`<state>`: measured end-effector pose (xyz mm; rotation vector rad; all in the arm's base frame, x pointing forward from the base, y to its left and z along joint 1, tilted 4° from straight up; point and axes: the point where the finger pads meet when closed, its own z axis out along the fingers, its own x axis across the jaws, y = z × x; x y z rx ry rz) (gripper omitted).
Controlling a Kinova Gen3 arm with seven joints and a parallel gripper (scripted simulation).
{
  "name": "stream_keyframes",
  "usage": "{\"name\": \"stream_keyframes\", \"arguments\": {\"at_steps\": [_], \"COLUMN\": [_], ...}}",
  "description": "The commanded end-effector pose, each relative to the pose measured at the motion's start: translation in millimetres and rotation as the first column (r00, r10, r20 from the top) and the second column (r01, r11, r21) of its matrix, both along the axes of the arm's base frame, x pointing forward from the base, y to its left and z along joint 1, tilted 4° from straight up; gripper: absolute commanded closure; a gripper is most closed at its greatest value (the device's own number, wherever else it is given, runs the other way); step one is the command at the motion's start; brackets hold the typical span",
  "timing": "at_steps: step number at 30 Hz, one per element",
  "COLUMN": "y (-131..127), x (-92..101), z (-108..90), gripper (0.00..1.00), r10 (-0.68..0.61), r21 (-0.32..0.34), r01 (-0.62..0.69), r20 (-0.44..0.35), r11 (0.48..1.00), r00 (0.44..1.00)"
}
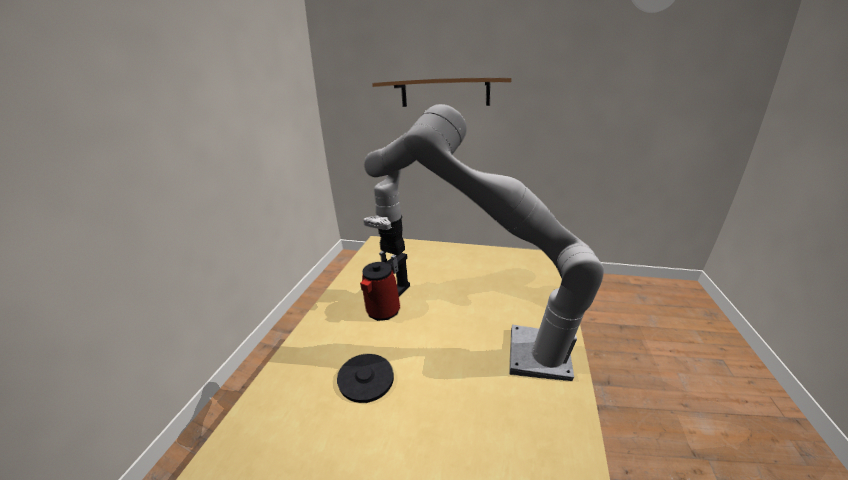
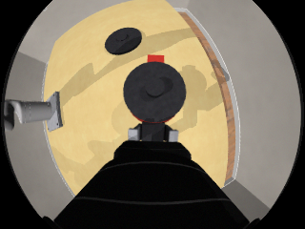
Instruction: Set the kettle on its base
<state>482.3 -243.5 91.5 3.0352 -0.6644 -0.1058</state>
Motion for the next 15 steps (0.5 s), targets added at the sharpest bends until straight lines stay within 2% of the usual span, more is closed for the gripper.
{"name": "stream_keyframes", "arguments": {"at_steps": [1,15], "y": [-1,0], "x": [1.7,3.2], "z": [3.2,24.9], "gripper": [1.00,1.00], "r10": [0.001,0.001], "r21": [-0.002,-0.002], "r01": [-0.001,-0.001], "r20": [0.006,0.006], "r11": [1.000,1.000], "r00": [1.000,1.000]}}
